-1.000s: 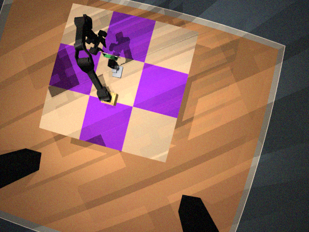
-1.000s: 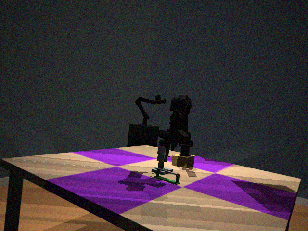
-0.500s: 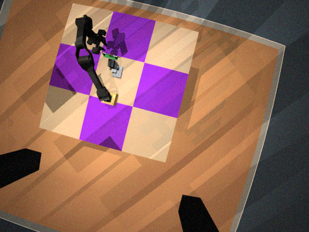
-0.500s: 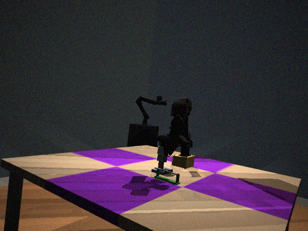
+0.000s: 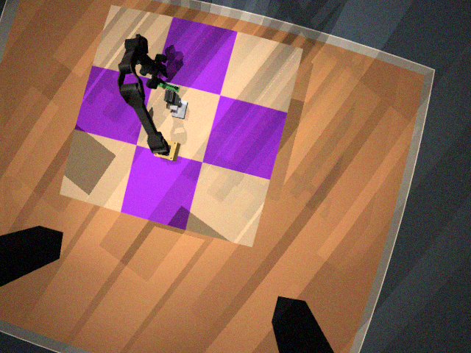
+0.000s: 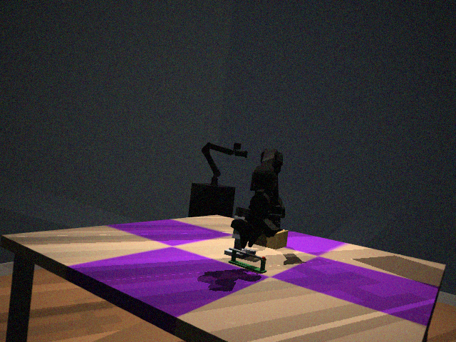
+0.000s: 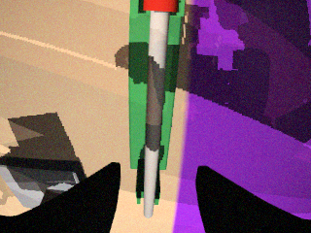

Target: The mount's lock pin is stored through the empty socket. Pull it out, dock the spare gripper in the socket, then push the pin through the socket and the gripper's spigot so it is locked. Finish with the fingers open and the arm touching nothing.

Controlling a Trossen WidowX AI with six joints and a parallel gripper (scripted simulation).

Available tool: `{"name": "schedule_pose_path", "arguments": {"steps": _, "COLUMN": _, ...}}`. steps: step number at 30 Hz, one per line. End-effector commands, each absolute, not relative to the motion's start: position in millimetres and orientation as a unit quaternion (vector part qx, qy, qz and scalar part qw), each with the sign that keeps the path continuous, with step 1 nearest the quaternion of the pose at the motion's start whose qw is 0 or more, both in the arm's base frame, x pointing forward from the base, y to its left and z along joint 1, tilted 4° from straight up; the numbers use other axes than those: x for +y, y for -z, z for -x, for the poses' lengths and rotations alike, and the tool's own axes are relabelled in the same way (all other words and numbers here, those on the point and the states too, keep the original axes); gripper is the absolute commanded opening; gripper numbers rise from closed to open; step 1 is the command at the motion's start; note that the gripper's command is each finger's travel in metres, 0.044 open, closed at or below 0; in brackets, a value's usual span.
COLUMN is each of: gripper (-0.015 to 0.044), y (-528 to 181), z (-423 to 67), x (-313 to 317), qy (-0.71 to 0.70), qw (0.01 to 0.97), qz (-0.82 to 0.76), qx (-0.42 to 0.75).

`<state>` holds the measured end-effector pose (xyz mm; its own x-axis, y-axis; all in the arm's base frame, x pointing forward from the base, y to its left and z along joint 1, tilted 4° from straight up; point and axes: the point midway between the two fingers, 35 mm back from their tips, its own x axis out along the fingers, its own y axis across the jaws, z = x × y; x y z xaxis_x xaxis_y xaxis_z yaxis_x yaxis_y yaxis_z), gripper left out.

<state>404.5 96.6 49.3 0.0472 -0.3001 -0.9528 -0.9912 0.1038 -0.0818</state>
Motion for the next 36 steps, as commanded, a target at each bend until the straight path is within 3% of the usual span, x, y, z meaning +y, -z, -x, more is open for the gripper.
{"name": "schedule_pose_path", "arguments": {"steps": 1, "gripper": 0.018, "y": -40, "z": -403, "x": 95, "qy": -0.374, "qw": 0.457, "qz": 0.557, "qx": 0.583}}
{"name": "schedule_pose_path", "arguments": {"steps": 36, "gripper": 0.018, "y": 4, "z": -405, "x": 93, "qy": -0.374, "qw": 0.457, "qz": 0.557, "qx": 0.584}}
